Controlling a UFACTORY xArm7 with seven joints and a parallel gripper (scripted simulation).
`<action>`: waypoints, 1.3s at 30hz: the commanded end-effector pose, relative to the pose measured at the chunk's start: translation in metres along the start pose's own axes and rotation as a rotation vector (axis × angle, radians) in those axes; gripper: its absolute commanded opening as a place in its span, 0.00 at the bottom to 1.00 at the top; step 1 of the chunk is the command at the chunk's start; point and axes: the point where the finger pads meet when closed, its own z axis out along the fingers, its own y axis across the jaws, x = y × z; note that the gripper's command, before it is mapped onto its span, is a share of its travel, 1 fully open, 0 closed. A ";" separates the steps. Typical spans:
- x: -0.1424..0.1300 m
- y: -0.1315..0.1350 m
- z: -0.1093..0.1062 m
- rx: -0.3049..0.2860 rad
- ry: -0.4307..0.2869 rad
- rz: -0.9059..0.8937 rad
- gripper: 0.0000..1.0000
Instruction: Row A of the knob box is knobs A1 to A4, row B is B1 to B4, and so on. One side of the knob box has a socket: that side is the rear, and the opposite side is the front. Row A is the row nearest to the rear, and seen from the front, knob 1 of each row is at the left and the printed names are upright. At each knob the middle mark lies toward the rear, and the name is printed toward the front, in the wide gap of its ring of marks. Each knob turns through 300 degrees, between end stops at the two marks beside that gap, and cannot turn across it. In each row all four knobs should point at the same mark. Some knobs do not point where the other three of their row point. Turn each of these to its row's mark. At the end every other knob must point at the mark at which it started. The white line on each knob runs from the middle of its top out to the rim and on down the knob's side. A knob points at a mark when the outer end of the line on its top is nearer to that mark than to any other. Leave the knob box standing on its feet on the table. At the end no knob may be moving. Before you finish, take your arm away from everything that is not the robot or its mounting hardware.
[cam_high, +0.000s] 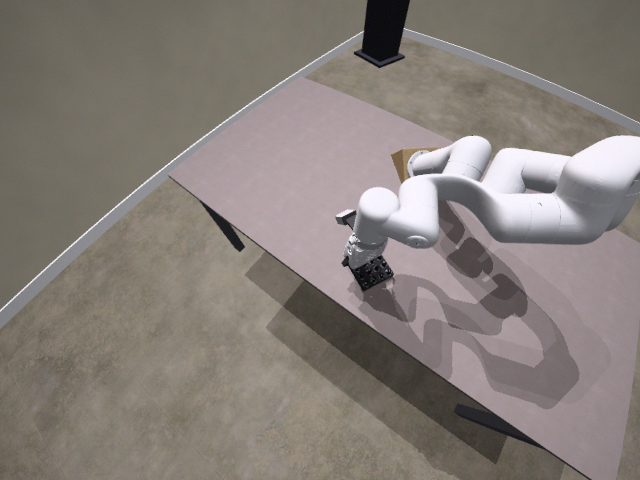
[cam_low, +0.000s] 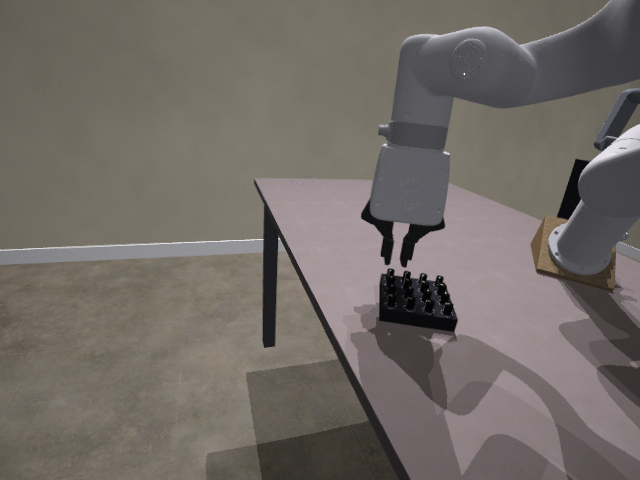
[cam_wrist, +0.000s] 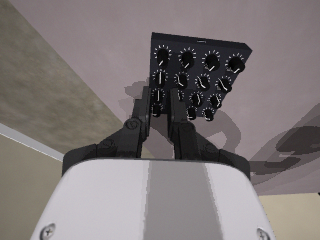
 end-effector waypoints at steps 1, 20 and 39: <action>0.000 -0.001 -0.002 0.004 0.000 0.000 0.19; 0.000 -0.001 -0.003 0.004 0.000 0.070 0.19; 0.000 -0.001 -0.008 0.006 -0.004 0.672 0.19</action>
